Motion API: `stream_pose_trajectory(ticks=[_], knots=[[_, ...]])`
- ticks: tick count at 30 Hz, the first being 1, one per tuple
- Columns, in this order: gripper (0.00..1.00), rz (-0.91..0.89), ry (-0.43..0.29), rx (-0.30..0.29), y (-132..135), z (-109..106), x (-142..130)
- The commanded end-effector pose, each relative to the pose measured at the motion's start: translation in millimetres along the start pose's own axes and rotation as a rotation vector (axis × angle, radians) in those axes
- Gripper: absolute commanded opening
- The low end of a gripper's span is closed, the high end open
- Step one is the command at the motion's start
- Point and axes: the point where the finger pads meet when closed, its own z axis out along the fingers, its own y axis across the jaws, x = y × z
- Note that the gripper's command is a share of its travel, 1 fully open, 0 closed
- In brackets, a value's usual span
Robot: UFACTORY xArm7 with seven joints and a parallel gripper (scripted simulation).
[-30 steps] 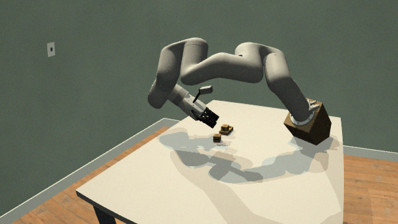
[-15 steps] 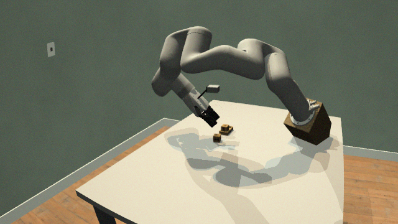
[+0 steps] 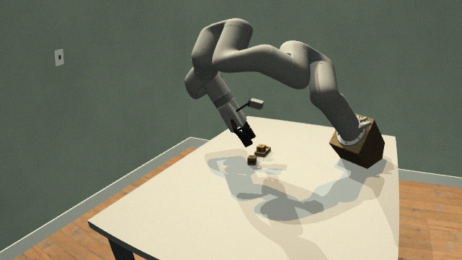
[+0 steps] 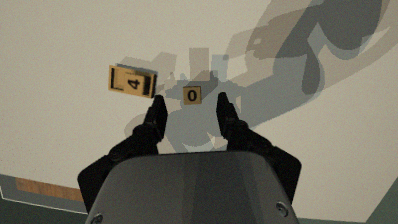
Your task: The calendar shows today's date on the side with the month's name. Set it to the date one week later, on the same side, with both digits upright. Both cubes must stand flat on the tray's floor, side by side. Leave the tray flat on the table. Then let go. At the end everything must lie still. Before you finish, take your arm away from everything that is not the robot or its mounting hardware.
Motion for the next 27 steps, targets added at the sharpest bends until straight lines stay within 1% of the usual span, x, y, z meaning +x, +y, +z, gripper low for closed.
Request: stream_pose_trajectory(ticks=[1, 7, 9, 14, 16, 24, 27], knots=[[0.69, -0.002, -0.078, 0.004, -0.6, -1.2, 3.0], [0.69, -0.003, -0.093, 0.002, -0.4, -1.1, 3.4], [0.69, -0.005, -0.132, -0.003, 0.1, -0.8, 3.7], [0.69, -0.005, -0.276, -0.002, 0.0, -0.6, 5.1], [0.69, -0.003, -0.313, 0.003, -0.5, -0.7, 5.7], [0.69, -0.003, -0.328, 0.002, -0.3, 0.0, 8.4], [0.69, -0.007, -0.378, -0.007, 0.9, 0.8, 8.7]])
